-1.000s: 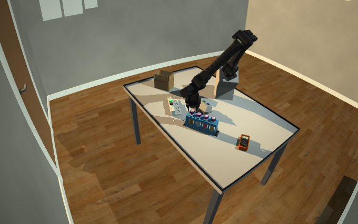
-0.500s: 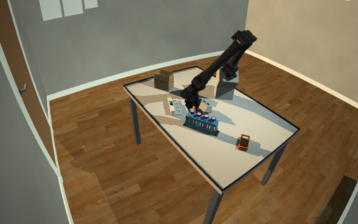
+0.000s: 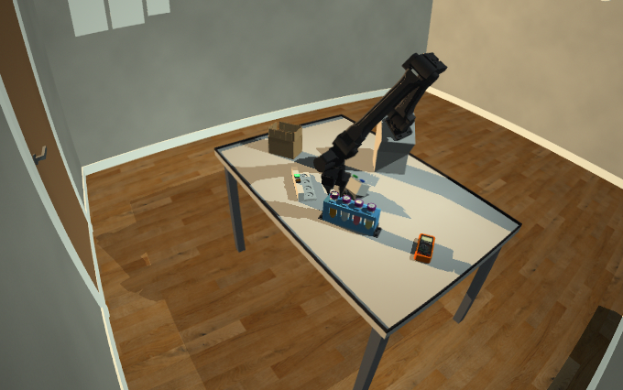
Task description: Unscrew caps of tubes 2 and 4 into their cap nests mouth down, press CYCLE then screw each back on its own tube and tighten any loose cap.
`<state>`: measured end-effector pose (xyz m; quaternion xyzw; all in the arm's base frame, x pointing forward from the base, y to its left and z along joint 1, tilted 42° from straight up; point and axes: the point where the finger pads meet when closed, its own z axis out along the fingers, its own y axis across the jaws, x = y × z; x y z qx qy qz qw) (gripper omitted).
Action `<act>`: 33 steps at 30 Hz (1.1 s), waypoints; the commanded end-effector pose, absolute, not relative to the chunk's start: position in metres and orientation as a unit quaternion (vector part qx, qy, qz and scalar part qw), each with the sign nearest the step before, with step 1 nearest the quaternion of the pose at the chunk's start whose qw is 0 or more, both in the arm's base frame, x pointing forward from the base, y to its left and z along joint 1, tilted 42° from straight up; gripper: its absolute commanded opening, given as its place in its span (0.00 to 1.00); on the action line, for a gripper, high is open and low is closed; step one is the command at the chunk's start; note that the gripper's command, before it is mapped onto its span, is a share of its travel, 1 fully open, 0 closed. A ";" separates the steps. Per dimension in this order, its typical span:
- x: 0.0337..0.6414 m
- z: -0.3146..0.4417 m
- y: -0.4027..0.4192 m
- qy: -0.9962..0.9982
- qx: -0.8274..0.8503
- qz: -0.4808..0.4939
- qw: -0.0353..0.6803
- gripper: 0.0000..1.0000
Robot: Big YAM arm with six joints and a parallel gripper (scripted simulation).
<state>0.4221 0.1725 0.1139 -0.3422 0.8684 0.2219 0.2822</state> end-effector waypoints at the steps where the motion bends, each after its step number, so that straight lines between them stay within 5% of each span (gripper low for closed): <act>1: 0.436 0.123 0.180 0.864 -0.343 0.222 0.294 0.49; 8: 0.430 0.122 0.174 0.866 -0.342 0.220 0.292 0.49; 9: 0.430 0.122 0.174 0.866 -0.342 0.220 0.292 0.00; 23: 0.430 0.122 0.174 0.866 -0.342 0.220 0.292 0.00; 33: 0.432 0.118 0.181 0.911 -0.195 0.267 0.248 0.00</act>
